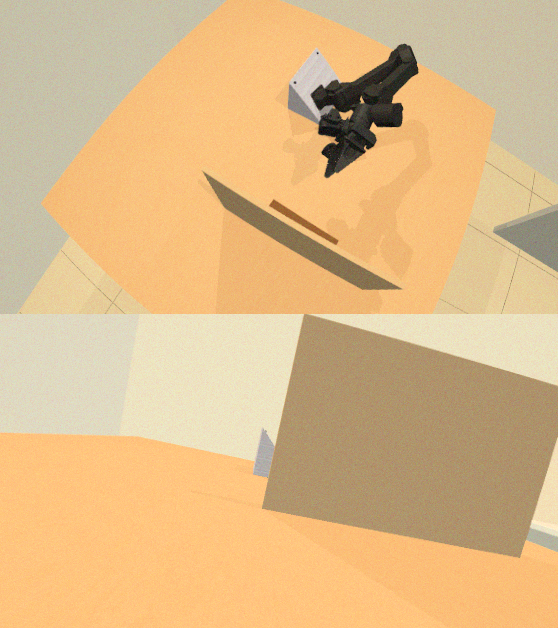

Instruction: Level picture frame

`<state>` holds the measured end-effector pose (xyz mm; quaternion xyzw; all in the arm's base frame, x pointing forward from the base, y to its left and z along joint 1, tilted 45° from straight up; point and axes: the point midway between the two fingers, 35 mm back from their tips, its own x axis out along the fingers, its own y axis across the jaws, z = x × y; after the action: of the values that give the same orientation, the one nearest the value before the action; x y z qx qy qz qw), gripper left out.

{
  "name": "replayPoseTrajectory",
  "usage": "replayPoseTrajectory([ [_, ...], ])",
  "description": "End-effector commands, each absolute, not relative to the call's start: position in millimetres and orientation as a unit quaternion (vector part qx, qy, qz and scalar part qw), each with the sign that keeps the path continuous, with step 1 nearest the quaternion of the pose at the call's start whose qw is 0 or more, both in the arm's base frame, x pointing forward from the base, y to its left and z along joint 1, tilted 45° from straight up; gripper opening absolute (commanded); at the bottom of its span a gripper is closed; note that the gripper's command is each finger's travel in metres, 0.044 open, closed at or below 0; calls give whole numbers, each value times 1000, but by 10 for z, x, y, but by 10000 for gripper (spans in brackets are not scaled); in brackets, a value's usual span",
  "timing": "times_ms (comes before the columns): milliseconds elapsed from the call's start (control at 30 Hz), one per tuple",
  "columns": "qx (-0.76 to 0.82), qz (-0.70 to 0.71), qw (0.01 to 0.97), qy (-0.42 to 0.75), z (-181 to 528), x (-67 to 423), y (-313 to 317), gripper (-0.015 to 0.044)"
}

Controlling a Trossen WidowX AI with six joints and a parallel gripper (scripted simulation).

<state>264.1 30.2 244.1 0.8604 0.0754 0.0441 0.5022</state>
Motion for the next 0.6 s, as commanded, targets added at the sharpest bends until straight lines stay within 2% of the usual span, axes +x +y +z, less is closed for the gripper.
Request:
replayPoseTrajectory([
  [0, 858, 45, 507, 75, 2518, 2402, 198, 260],
  [167, 855, 42, 510, 77, 2527, 2060, 141, 260],
  [567, 855, 42, 511, 77, 2525, 2046, 141, 260],
])
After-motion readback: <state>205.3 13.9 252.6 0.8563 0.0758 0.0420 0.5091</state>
